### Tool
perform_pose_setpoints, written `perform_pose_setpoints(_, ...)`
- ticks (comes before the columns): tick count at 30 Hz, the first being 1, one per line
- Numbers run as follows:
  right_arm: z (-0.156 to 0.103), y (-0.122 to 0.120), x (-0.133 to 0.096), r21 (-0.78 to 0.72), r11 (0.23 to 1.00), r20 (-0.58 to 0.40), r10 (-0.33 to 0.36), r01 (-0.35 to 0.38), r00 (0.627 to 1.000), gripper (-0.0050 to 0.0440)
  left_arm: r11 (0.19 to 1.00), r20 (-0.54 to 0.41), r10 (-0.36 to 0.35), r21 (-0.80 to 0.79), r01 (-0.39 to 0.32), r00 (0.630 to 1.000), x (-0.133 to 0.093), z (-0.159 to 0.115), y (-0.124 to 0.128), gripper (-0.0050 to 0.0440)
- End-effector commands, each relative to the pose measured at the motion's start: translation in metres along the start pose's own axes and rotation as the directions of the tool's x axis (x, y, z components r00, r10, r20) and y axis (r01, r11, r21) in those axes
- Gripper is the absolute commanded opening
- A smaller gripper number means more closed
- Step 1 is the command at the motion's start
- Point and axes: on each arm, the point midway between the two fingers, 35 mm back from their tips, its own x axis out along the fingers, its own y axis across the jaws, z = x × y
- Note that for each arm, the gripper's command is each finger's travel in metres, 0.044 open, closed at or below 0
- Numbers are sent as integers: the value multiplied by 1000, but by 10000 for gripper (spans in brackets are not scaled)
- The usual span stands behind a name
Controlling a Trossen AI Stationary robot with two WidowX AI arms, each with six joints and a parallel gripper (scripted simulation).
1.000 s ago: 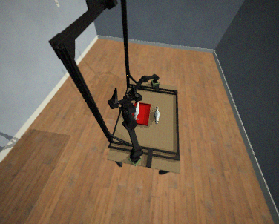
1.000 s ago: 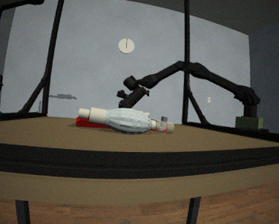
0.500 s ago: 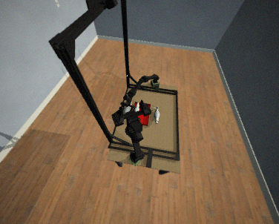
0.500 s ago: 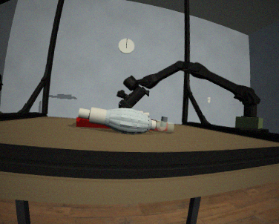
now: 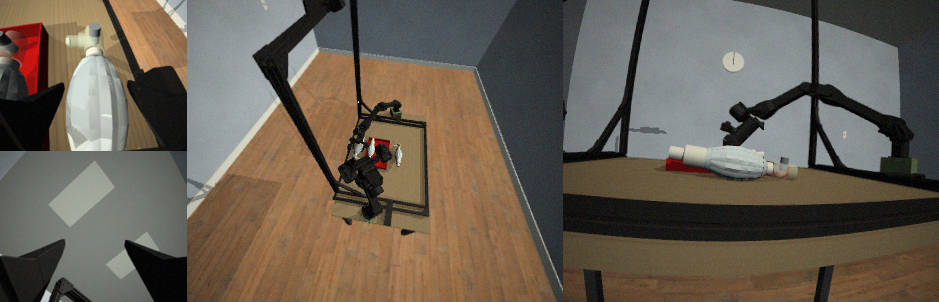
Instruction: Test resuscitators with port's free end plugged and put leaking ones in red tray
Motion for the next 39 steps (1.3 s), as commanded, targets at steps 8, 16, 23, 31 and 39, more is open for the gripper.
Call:
perform_pose_setpoints(8, -59, -5, -12, 66, 997, -184, -37, 50, 982, 440, 1000, 3, -3, 0, 3, 1000, -1, 1, -1, 440)
perform_pose_setpoints(16, -170, -15, -61, 99, 980, -516, -100, 175, 851, 440, 1000, 3, -3, 0, 3, 1000, -1, 1, -1, 440)
perform_pose_setpoints(23, -197, -17, -78, 88, 976, -588, -112, 201, 801, 440, 1000, 2, -1, -1, 1, 1000, 0, 1, 0, 440)
perform_pose_setpoints(31, -288, -26, -166, 8, 939, -842, -179, 345, 509, 440, 1000, 2, -1, -1, 1, 1000, 0, 1, 0, 440)
perform_pose_setpoints(39, -308, -29, -192, -24, 932, -879, -192, 361, 437, 440, 1000, 2, -2, -1, 2, 1000, 0, 0, -1, 440)
